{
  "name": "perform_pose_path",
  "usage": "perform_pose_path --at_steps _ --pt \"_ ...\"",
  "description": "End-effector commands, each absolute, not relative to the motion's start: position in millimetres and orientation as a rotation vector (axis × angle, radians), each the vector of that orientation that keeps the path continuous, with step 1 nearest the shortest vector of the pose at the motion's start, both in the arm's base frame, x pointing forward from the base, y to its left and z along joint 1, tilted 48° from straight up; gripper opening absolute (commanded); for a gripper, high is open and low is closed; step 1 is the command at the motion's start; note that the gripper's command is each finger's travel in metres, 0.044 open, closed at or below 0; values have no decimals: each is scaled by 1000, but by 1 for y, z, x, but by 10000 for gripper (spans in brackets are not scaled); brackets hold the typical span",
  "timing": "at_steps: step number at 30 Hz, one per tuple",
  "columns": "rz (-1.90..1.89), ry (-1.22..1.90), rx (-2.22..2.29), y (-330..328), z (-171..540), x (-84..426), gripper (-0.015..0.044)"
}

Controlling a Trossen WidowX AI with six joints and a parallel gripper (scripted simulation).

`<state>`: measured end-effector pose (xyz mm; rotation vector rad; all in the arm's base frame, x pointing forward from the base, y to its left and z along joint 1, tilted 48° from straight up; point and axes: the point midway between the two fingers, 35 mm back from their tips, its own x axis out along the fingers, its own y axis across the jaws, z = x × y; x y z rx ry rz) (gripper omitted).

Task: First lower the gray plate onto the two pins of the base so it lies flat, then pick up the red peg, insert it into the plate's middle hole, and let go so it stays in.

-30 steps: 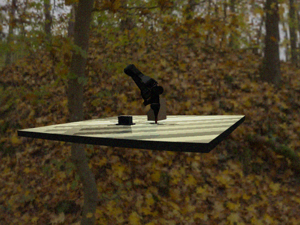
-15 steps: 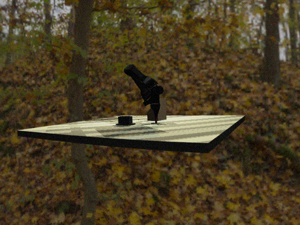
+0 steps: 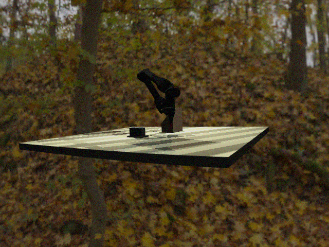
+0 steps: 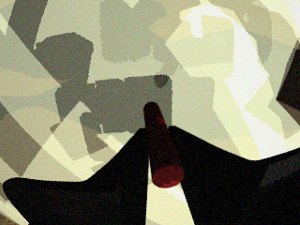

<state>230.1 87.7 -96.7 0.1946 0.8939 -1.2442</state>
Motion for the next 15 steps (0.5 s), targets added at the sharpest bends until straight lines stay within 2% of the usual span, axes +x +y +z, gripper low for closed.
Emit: perform_pose_path --at_steps 1,10,15 --pt "-1246 897 201 98 -88 230 0" --pt "-1246 897 201 120 -69 231 0" --pt "-1244 898 197 110 -74 235 0"
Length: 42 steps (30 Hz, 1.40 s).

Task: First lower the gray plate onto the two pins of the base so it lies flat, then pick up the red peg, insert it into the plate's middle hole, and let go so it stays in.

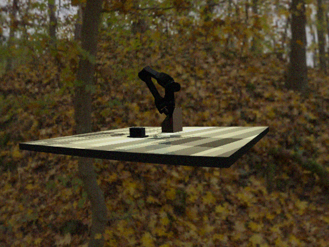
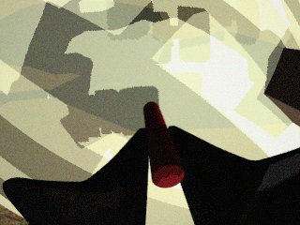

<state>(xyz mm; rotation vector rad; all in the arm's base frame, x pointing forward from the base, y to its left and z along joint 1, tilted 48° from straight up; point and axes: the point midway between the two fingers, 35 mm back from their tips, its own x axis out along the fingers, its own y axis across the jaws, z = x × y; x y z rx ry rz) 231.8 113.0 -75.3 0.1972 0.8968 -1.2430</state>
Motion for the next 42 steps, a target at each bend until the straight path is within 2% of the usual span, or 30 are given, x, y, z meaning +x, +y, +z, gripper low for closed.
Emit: perform_pose_path --at_steps 1,42 --pt "-1243 900 198 110 -73 236 0" --pt "-1236 901 231 58 -2 309 0"
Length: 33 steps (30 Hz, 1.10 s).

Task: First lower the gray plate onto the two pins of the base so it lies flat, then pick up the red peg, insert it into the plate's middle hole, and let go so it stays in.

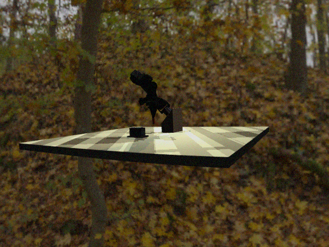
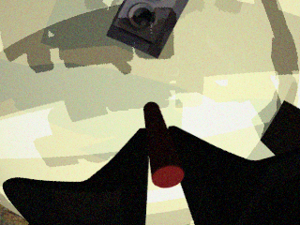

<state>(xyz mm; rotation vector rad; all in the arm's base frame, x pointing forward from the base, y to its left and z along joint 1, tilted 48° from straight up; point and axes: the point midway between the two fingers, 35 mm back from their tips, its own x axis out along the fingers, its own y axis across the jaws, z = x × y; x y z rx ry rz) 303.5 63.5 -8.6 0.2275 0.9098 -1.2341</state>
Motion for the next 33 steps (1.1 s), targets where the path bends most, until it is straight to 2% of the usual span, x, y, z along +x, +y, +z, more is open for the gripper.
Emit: perform_pose_path --at_steps 1,33 --pt "-1238 900 234 56 0 310 0" --pt "-1252 886 193 -6 63 343 0"
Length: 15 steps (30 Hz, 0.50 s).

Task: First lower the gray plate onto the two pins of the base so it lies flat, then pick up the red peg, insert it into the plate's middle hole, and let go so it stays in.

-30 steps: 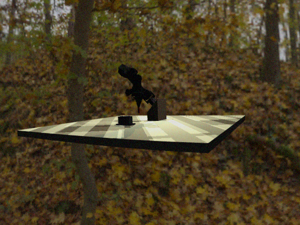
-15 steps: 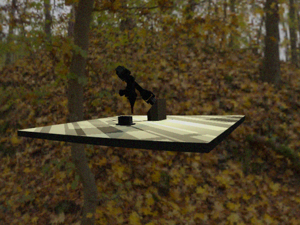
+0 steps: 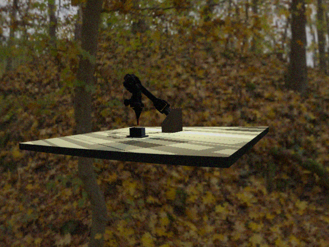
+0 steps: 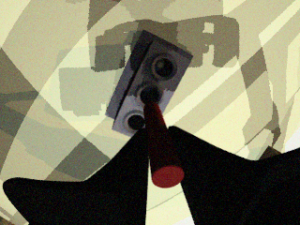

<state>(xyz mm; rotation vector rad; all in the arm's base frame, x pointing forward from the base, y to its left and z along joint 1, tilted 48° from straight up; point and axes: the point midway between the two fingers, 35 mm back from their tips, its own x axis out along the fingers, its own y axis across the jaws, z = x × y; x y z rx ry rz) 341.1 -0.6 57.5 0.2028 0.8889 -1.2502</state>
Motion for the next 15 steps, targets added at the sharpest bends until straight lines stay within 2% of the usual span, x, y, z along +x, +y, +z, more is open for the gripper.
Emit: perform_pose_path --at_steps 1,15 --pt "-1252 886 193 -6 63 343 0" --pt "-1252 885 194 -5 62 346 0"
